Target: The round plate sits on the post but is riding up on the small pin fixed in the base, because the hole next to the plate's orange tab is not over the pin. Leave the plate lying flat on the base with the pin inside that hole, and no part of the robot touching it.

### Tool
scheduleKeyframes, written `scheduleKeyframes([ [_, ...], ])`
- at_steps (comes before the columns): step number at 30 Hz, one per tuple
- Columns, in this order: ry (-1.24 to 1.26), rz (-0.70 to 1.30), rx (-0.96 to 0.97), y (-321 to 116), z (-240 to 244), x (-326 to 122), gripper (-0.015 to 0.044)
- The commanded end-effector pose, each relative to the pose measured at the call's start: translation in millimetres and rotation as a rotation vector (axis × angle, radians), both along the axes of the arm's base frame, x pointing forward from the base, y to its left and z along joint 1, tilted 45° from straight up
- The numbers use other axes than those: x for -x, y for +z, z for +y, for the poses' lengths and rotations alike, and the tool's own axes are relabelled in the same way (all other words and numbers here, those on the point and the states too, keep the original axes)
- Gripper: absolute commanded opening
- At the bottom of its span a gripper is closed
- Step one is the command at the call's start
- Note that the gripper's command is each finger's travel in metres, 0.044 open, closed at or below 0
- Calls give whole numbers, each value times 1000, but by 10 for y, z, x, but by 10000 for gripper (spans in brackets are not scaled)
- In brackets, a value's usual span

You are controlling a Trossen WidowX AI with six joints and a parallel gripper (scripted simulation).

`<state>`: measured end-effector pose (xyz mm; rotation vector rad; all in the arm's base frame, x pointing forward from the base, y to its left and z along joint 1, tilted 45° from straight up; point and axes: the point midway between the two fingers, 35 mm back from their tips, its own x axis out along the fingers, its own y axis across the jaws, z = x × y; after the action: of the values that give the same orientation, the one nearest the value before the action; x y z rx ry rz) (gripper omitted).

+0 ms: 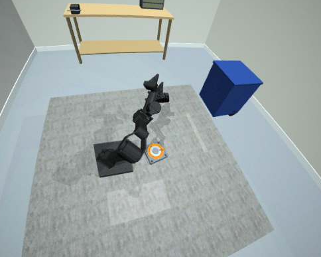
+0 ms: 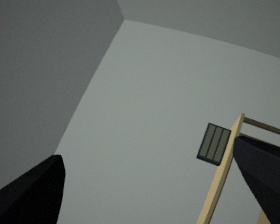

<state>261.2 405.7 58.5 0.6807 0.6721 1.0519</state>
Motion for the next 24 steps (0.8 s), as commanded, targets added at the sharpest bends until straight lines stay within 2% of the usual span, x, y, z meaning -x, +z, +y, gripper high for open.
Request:
scheduleKeyframes([
  [1, -10, 4, 11, -19, -10, -27, 374],
  [4, -153, 62, 165, -275, -192, -378, 295],
  [8, -370, 147, 464, -674, -692, -828, 190],
  [10, -400, 157, 522, -733, -799, -882, 137],
  [15, -549, 225, 912, -989, -1578, -1077, 6],
  [18, -576, 246, 1029, -1015, -1819, -1087, 0],
  [24, -603, 325, 1443, -921, -2647, -1004, 0],
])
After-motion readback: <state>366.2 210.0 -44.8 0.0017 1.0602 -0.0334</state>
